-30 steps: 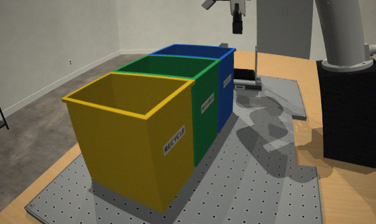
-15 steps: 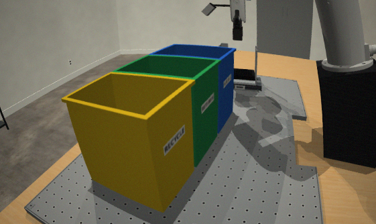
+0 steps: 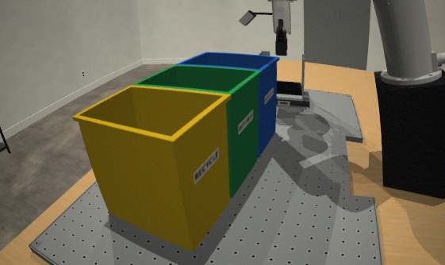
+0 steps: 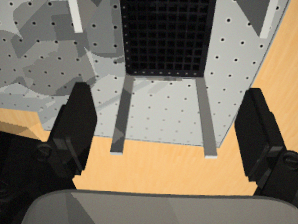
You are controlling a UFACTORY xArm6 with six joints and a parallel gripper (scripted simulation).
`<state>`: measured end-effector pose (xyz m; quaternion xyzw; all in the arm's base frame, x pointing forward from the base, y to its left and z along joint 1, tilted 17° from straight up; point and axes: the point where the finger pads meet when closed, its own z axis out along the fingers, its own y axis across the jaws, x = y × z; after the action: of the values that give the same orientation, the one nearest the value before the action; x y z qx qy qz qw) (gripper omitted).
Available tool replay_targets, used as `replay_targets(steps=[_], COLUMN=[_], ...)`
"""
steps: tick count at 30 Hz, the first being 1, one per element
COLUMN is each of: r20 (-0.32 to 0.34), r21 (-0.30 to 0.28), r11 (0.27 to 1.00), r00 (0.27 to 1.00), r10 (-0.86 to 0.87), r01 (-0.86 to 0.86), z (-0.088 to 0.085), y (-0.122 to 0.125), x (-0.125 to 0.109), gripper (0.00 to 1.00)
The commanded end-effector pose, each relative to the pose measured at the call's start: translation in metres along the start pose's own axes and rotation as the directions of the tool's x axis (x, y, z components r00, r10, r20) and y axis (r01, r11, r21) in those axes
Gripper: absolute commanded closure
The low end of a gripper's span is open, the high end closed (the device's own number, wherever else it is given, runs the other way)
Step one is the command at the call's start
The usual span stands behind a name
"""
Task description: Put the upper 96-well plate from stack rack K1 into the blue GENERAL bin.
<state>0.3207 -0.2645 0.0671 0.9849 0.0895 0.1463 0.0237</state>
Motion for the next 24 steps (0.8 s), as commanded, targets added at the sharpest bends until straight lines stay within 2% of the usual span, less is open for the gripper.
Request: replay_targets(steps=[1,24], r20=[-0.004,-0.004], r21=[-0.003,-0.003], r11=[1.0,1.0], r00=[1.0,1.0], r10=[-0.001,-0.001], r01=[0.001,0.001], z=[0.007,0.042], y=[0.001,0.001], x=[0.001,0.001], gripper=[0.0,0.0])
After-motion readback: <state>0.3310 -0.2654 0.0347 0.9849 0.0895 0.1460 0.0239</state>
